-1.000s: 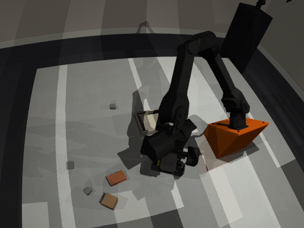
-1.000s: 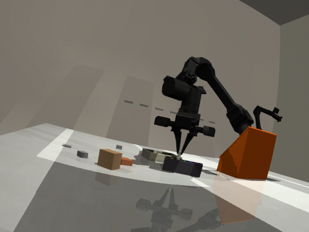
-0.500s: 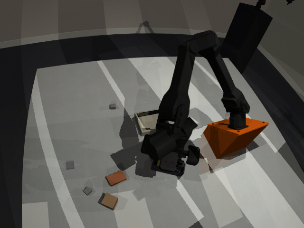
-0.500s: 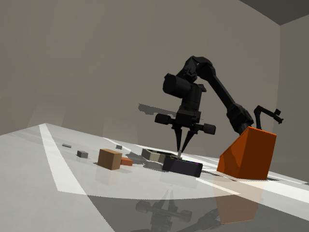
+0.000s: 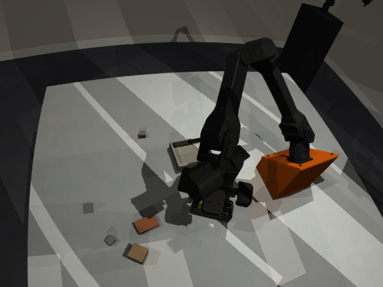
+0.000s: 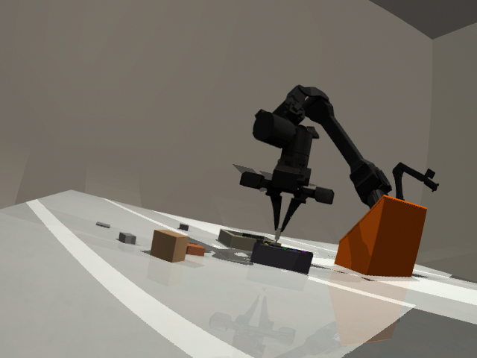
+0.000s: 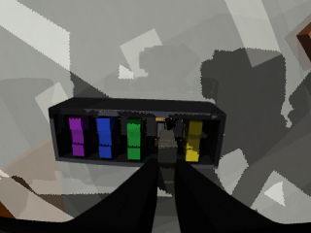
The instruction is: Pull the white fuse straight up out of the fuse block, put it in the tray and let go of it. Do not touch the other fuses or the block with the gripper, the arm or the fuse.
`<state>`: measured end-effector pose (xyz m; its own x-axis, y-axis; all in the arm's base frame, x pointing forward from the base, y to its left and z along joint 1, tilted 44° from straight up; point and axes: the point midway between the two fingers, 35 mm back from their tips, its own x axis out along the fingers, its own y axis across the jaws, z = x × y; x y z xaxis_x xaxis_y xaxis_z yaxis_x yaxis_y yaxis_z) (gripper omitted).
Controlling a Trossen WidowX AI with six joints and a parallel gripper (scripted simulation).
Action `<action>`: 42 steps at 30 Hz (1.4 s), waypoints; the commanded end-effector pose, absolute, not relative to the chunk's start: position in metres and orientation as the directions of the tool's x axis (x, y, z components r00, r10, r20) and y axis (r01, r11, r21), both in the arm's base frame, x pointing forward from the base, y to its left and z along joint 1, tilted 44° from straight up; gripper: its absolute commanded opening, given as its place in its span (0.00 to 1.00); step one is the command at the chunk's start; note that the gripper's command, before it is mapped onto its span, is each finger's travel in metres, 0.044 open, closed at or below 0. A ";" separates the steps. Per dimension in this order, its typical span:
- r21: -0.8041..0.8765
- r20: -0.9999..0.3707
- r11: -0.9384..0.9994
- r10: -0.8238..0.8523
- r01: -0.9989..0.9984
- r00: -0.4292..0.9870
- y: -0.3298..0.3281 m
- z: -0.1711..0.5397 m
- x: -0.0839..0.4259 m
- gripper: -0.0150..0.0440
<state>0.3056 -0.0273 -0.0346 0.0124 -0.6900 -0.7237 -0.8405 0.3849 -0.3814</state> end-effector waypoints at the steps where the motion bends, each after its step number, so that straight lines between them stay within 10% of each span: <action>1: -0.381 -0.726 0.389 -0.688 -0.839 0.011 -0.024 -0.032 0.306 0.25; 42: -0.378 -0.733 0.391 -0.680 -0.839 0.013 -0.135 0.099 0.287 0.25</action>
